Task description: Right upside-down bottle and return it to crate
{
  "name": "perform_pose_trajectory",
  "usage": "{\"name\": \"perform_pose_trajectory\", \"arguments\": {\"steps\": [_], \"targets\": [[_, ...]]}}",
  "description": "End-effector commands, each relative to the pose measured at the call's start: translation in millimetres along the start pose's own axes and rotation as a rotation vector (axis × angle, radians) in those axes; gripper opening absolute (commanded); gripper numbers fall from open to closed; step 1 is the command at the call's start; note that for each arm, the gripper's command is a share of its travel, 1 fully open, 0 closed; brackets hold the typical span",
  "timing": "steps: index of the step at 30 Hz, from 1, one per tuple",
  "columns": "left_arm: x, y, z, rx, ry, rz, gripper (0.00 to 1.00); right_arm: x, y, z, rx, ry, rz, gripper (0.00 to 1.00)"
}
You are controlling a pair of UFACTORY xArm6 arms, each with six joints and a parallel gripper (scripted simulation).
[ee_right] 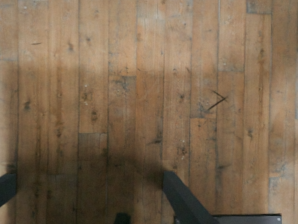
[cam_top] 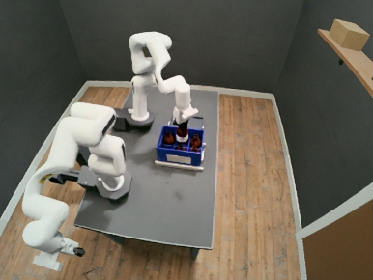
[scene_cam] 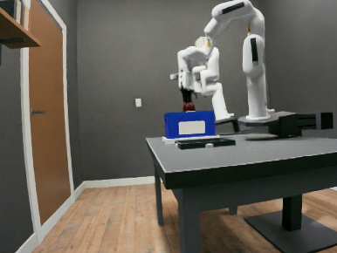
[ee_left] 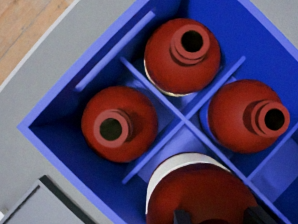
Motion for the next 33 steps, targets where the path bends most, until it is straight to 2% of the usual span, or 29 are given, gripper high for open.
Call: {"name": "perform_pose_trajectory", "arguments": {"steps": [1, 16, 33], "targets": [[0, -2, 1, 0.005, -0.001, 0.0, 0.29, 0, -2, 1, 0.004, 0.0, 0.0, 1.0], [0, 4, 1, 0.005, -0.001, 0.0, 0.29, 0, -2, 1, 0.004, 0.0, 0.0, 1.0], [0, 29, 1, 0.005, -0.001, 0.0, 0.29, 0, -2, 1, 0.004, 0.0, 0.0, 1.0]]}}
Point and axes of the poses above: on each arm, the point where the finger pads meet when closed, its own y axis out along the fingers, its own x axis across the jaws, z = x × y, the point moved 10 cm from there along -y, back along the fingers, and after that the axes turned 4 degrees about -y, right-handed, at the moved point
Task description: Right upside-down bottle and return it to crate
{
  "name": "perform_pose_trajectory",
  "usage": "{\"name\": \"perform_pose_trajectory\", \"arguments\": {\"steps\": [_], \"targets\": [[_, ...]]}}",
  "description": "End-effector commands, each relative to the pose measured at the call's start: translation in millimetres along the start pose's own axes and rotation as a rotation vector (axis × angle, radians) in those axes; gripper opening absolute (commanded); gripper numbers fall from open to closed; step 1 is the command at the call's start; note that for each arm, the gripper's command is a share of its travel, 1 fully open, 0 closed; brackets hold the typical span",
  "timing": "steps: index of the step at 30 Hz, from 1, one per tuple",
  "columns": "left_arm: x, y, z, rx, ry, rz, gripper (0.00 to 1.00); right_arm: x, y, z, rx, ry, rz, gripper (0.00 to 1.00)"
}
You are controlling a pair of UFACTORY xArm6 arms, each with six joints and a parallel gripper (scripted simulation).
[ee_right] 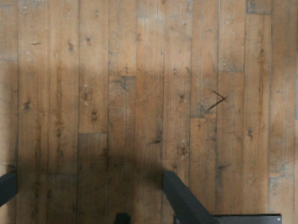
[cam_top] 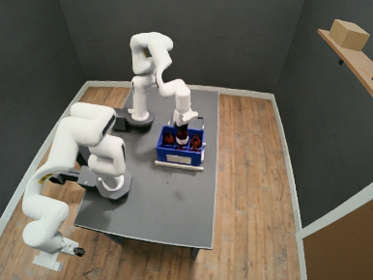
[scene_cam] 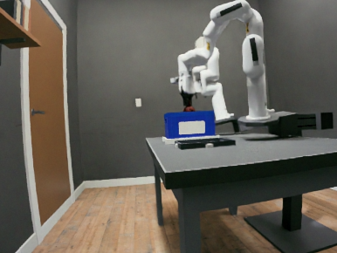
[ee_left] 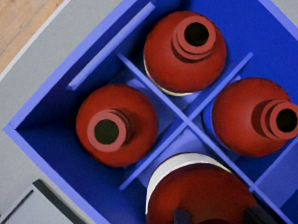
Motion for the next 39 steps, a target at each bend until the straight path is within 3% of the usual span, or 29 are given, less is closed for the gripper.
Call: {"name": "perform_pose_trajectory", "arguments": {"steps": [1, 26, 39], "targets": [[0, 9, 1, 0.004, 0.0, 0.0, 0.29, 0, -2, 1, 0.004, 0.0, 0.0, 1.0], [0, 61, 1, 0.004, -0.001, 0.0, 0.29, 0, -2, 1, 0.004, 0.0, 0.0, 1.0], [0, 74, 1, 0.004, -0.001, 0.0, 0.29, 0, -2, 1, 0.004, 0.0, 0.0, 1.0]]}}
Point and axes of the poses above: on each arm, the point where the finger pads meet when closed, its own y axis out along the fingers, its own x axis across the jaws, z = x × y, the point moved 10 cm from there along -y, back along the fingers, and after that the axes turned 4 degrees about -y, right-handed, at the moved point
